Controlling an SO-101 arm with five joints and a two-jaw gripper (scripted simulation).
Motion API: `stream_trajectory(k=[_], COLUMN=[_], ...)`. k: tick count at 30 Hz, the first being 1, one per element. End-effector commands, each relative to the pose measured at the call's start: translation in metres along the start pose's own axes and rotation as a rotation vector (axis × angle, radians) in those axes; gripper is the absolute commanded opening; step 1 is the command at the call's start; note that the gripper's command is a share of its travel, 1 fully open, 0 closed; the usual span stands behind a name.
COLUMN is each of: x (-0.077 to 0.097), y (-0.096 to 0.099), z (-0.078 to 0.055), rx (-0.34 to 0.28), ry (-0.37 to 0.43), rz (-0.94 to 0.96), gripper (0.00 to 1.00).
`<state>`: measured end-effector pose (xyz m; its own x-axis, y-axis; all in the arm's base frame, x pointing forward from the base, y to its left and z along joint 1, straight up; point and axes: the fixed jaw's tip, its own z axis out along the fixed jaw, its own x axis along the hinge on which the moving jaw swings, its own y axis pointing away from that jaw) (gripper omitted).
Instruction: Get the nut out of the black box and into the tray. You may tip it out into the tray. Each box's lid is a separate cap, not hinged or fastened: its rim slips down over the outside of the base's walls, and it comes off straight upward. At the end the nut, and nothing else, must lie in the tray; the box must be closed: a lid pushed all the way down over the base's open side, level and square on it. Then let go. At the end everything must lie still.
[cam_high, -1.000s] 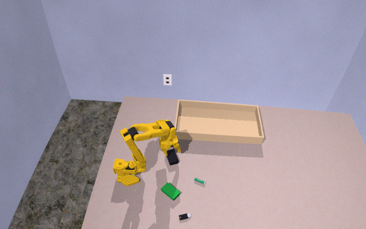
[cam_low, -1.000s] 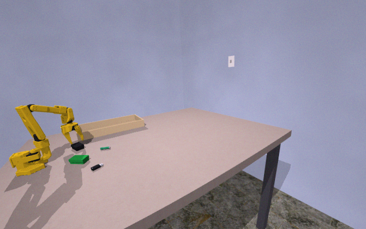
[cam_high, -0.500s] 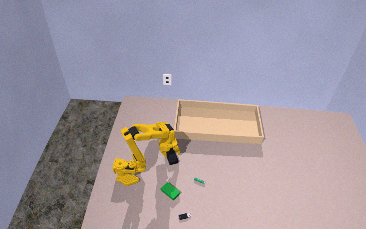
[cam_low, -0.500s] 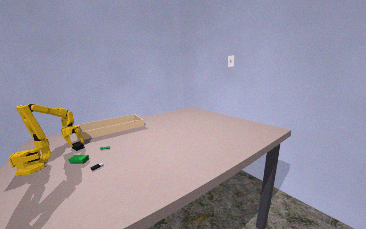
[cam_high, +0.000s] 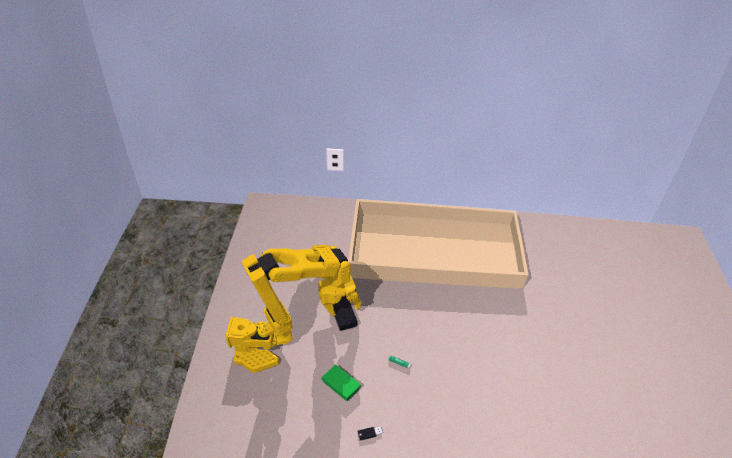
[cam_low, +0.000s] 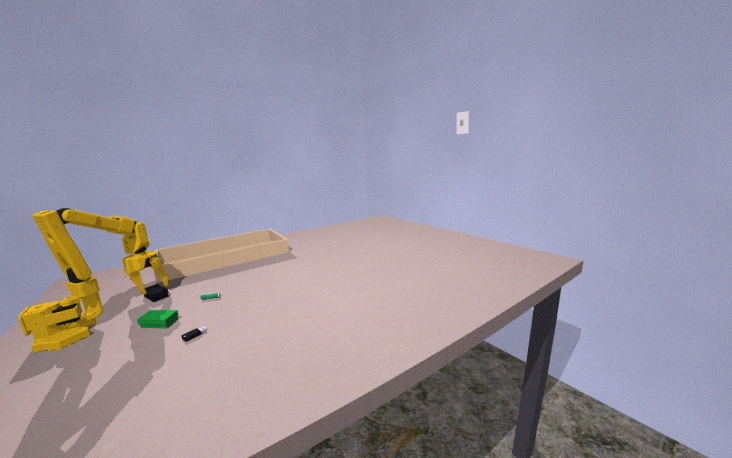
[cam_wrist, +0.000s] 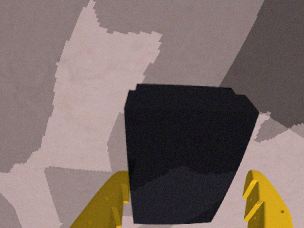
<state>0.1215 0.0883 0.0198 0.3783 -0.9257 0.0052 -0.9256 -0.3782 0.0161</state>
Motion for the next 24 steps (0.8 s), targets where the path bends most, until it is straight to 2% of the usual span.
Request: stream_trajectory(k=[1,24], x=[-0.0023,-0.0017], y=[-0.0018,0.0011], z=[-0.0005,0.0042], rx=[0.016,0.016], ry=[-0.005,-0.005], rz=[-0.012,-0.012], gripper=[0.29,0.29])
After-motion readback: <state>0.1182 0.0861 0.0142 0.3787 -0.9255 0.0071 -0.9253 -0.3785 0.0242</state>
